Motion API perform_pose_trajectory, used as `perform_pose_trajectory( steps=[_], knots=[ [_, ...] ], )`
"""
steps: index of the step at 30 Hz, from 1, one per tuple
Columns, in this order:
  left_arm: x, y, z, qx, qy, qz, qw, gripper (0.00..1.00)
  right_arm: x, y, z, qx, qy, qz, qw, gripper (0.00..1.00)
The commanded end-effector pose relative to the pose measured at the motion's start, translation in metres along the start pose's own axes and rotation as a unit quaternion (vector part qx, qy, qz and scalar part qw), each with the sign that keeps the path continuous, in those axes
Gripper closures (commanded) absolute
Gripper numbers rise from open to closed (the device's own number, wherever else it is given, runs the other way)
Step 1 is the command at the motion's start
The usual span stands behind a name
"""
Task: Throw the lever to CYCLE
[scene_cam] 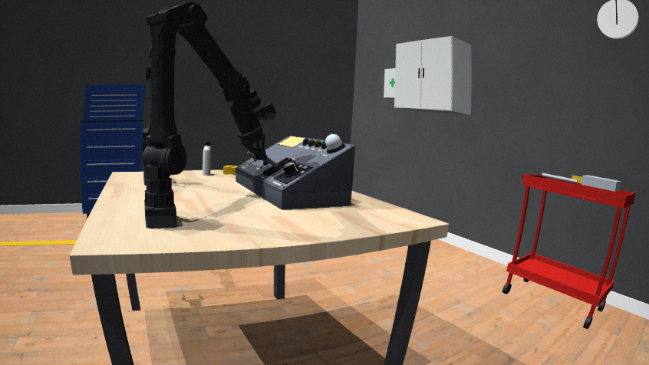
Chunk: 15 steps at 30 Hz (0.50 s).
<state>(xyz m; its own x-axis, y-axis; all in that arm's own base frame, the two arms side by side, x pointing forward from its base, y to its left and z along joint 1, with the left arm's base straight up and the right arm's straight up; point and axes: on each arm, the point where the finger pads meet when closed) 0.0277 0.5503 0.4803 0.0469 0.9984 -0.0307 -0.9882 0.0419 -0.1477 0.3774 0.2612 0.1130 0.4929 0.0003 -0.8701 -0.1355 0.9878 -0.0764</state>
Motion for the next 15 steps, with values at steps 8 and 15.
perform_pose_trajectory(
  steps=[8,15],
  knots=[
    [-0.007,0.003,0.021,-0.004,-0.016,0.002,1.000,0.00,-0.005,0.001,0.020,0.009,-0.022,0.003,1.000,1.00],
    [-0.007,0.003,0.021,-0.004,-0.016,0.002,1.000,0.00,-0.015,0.005,0.041,0.013,-0.036,0.009,0.999,1.00]
  ],
)
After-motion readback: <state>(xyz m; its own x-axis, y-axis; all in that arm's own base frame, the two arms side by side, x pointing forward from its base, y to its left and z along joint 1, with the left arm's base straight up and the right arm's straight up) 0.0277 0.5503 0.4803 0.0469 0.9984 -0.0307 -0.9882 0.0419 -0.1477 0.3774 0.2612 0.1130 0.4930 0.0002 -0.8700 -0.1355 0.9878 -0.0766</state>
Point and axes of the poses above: on each arm, the point where the finger pads meet when closed, its own x axis out along the fingers, its own y axis across the jaws, z = x × y, and after that the axes turned 9 degrees about -x, right-handed
